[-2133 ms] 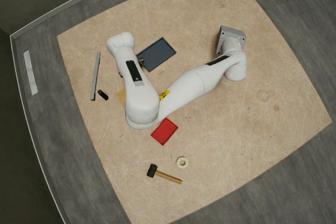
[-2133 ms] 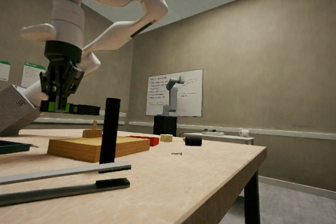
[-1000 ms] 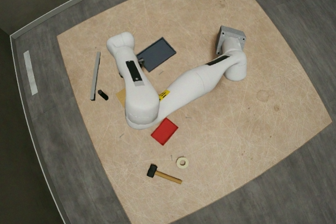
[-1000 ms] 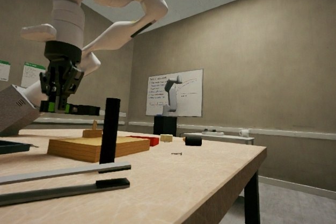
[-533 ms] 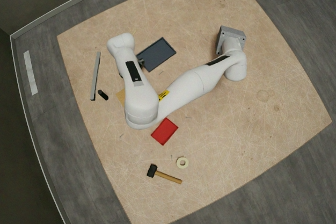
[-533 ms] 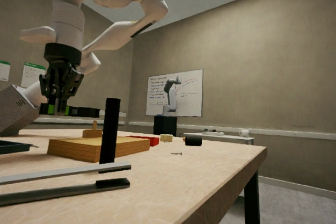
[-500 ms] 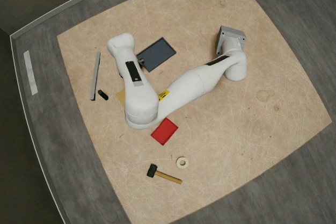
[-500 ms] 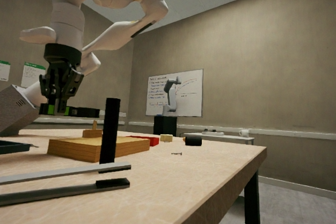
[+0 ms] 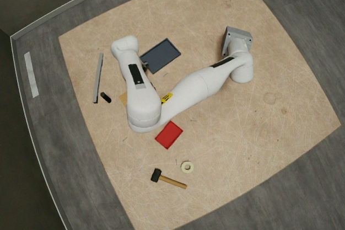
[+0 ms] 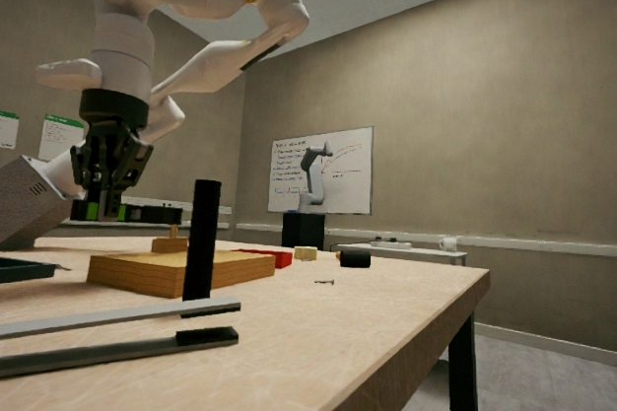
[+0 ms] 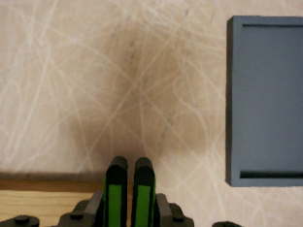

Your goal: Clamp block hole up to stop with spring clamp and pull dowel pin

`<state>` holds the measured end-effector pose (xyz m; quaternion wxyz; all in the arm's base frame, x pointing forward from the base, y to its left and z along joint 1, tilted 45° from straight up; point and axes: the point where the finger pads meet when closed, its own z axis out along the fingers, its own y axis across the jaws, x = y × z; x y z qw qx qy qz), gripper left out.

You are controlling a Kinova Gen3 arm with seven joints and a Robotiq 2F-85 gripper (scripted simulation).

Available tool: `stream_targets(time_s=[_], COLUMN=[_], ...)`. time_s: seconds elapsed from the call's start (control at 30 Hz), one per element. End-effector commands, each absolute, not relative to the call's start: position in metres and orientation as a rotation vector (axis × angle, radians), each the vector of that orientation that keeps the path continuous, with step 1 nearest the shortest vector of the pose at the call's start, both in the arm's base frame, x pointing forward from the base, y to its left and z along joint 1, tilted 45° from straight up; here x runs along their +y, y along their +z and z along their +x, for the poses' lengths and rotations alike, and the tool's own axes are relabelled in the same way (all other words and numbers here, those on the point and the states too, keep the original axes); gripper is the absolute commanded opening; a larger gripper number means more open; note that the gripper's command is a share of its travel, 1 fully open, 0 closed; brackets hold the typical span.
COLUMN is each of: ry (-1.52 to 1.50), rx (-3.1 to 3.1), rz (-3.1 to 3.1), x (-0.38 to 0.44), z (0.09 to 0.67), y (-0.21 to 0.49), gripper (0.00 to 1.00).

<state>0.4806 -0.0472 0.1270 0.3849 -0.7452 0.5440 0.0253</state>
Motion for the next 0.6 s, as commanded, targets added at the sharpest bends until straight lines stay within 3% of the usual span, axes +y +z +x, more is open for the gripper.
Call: stream_targets(time_s=[0.0,0.57], ry=[0.062,0.062], rx=[1.387,1.387], rz=[-1.898,-1.898], x=[-0.047,-0.036], z=[0.482,0.489], y=[0.126,0.113], gripper=[0.32,0.32])
